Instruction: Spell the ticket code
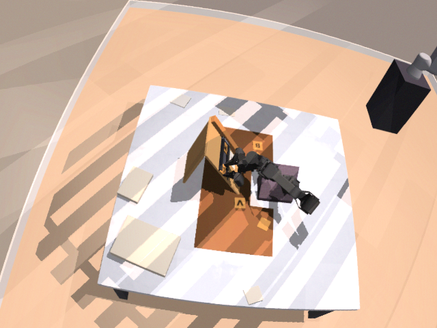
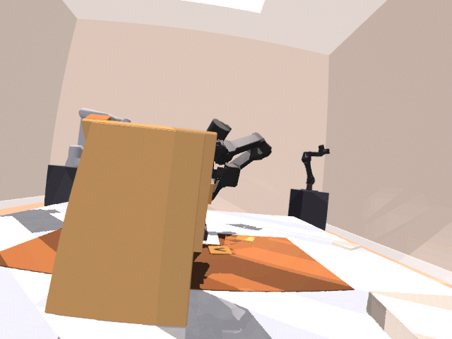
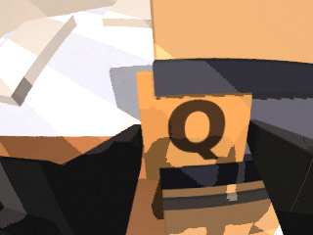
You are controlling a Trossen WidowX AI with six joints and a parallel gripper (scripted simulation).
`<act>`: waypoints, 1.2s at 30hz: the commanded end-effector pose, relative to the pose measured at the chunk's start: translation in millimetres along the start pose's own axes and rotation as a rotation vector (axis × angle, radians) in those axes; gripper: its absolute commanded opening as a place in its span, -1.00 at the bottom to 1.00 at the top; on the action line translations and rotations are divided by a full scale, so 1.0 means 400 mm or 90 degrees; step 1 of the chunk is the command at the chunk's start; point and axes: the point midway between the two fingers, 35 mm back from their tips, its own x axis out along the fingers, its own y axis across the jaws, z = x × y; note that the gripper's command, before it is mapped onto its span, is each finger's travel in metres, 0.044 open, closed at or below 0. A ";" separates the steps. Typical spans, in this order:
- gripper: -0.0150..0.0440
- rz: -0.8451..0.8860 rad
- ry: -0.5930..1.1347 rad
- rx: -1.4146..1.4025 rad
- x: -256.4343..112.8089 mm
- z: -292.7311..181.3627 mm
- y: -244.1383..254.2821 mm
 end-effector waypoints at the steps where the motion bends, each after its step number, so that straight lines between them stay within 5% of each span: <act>1: -0.49 0.001 0.001 -0.004 0.001 0.000 -0.006; 36: -0.49 0.001 0.001 -0.004 0.002 0.000 -0.053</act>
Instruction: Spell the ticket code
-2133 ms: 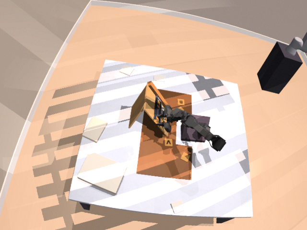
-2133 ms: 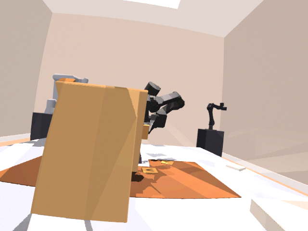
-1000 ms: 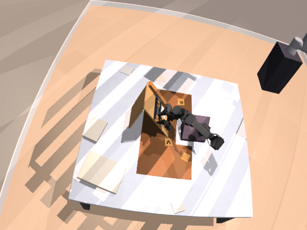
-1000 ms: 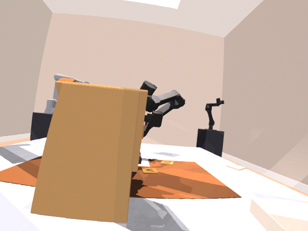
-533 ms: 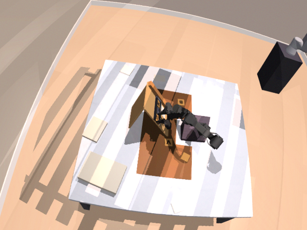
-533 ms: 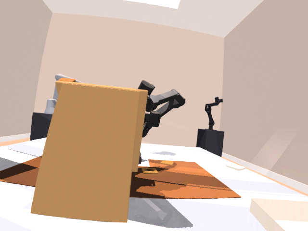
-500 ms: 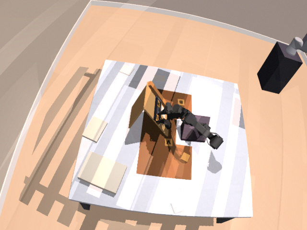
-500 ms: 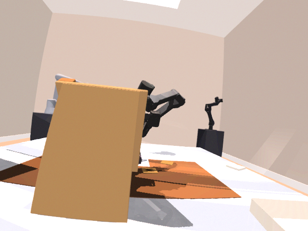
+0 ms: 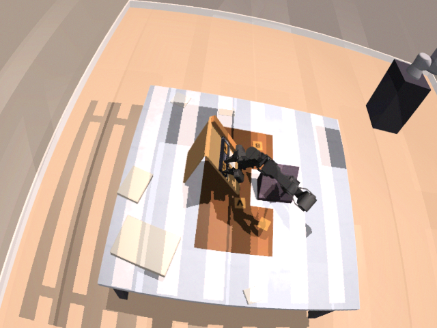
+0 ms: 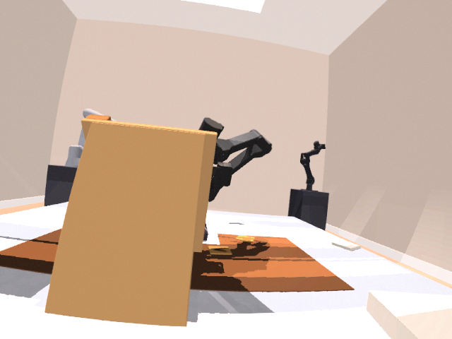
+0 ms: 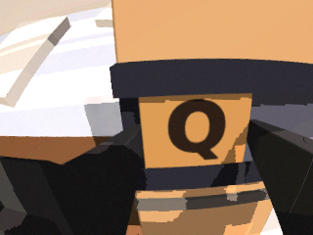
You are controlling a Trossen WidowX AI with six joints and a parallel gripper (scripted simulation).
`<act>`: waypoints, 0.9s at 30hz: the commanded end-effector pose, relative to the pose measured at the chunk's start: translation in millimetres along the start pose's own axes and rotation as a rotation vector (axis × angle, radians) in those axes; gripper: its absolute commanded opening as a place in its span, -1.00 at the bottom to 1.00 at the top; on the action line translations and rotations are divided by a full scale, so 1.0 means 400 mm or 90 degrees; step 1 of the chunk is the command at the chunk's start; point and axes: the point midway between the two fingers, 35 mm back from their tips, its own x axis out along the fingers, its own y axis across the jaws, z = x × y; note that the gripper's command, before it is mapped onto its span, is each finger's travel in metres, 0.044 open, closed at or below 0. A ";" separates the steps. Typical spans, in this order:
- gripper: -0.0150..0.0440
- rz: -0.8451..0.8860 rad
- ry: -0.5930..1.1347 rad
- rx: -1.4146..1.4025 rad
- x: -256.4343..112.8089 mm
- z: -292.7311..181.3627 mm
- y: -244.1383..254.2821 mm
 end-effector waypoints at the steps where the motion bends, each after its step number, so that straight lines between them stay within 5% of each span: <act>1: -0.49 0.001 0.001 -0.003 0.001 -0.001 -0.007; 27: -0.49 0.001 0.001 -0.004 0.001 0.000 -0.042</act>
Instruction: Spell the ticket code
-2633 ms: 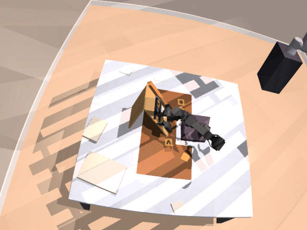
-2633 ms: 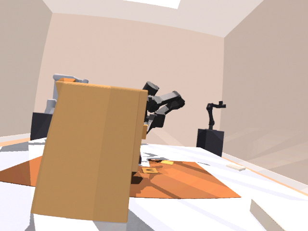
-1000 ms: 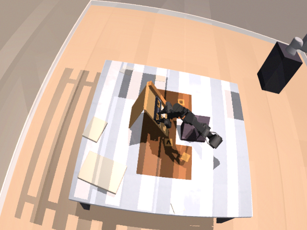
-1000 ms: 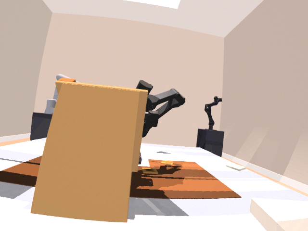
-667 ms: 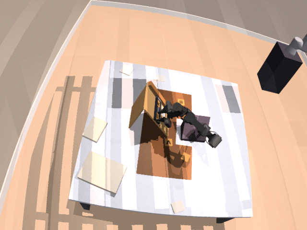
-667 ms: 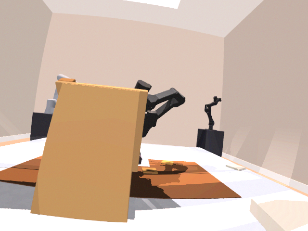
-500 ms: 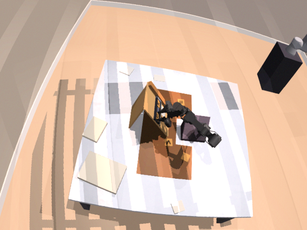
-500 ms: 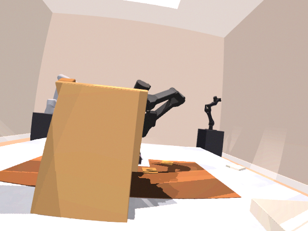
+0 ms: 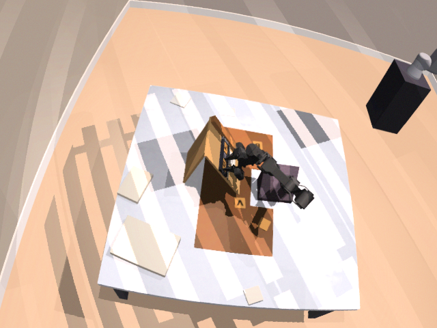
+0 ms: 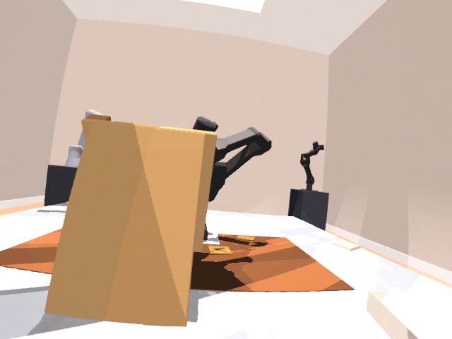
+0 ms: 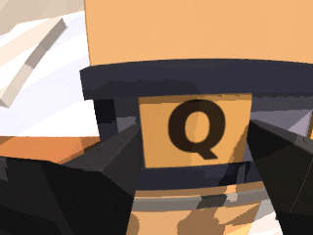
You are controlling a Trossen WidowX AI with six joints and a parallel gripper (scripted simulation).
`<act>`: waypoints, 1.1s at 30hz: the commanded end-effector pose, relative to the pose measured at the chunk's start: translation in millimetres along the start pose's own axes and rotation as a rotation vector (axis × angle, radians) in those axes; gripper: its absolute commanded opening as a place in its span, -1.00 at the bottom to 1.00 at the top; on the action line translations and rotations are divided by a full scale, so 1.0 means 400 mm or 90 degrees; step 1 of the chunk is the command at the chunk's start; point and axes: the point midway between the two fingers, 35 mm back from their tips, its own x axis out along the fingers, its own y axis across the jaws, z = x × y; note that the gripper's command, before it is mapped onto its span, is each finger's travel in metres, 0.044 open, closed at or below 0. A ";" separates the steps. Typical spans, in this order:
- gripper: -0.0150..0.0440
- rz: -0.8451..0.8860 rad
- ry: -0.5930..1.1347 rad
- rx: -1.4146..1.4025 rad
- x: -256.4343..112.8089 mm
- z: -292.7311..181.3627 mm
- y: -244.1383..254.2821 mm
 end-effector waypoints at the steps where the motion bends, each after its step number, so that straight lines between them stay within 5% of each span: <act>1: -0.49 0.001 0.001 -0.003 0.001 -0.001 -0.007; 33: -0.49 0.001 0.001 -0.004 0.001 0.000 -0.049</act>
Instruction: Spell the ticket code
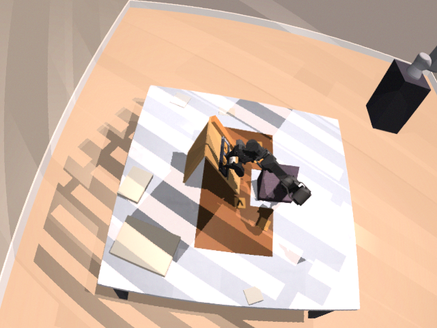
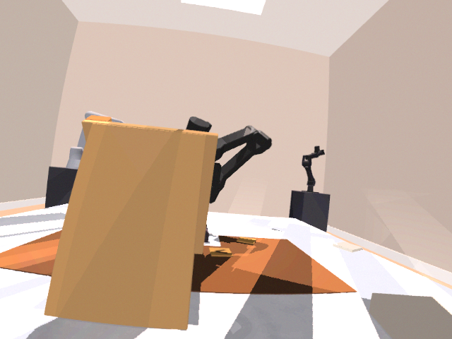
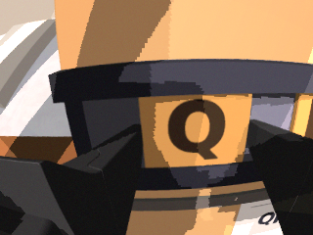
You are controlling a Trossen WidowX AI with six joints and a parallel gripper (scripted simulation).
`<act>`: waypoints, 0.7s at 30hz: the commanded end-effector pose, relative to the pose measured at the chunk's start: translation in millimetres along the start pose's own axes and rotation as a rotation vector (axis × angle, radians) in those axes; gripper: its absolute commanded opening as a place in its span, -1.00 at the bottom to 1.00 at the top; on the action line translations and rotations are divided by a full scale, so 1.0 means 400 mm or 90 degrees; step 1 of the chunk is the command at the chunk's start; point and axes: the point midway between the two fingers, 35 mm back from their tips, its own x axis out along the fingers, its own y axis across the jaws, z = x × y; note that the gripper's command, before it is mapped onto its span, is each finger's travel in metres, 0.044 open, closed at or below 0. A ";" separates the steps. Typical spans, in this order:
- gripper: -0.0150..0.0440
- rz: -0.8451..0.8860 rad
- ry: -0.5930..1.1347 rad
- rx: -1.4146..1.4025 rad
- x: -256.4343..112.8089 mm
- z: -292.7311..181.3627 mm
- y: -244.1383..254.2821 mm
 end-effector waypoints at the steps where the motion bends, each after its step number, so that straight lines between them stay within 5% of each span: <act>1: -0.49 0.001 0.001 -0.003 0.001 -0.001 -0.007; 21: -0.49 0.001 0.001 -0.004 0.001 -0.001 -0.033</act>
